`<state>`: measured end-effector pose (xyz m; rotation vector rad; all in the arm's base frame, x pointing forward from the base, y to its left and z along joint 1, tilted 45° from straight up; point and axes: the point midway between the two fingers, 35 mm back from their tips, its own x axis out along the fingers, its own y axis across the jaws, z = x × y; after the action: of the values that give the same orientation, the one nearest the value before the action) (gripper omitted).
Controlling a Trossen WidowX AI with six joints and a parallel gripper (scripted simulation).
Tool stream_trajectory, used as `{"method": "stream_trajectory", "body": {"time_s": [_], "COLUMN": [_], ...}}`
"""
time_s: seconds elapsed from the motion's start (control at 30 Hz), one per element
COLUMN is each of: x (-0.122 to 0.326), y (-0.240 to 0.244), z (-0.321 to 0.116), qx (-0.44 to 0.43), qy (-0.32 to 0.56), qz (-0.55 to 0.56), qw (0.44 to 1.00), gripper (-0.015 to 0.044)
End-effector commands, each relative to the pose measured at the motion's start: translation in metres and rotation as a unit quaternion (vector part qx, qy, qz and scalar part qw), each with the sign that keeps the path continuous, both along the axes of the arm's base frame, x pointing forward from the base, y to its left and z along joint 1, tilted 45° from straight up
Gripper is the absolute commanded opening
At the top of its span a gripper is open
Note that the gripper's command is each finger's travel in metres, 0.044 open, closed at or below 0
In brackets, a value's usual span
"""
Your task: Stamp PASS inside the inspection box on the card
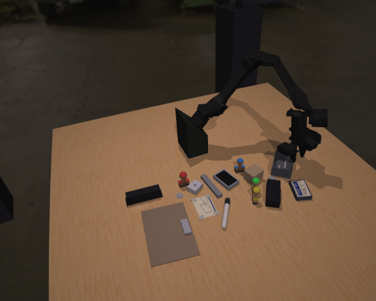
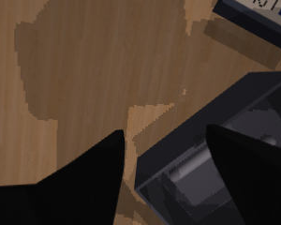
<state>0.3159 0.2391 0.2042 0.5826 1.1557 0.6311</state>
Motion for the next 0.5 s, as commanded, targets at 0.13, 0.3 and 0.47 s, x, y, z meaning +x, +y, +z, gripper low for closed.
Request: {"method": "stream_trajectory", "body": {"time_s": [0.13,0.3,0.47], "x": [0.031,0.036,0.029], "y": [-0.076,-0.132,-0.195], "z": [-0.054,-0.089,-0.122], "qx": [-0.038,-0.043,-0.009], "qy": [0.055,0.105,0.155], "qz": [-0.023,-0.019,-0.020], "qw": [0.997,0.993,0.988], "gripper": [0.0227,0.0227,0.0227]}}
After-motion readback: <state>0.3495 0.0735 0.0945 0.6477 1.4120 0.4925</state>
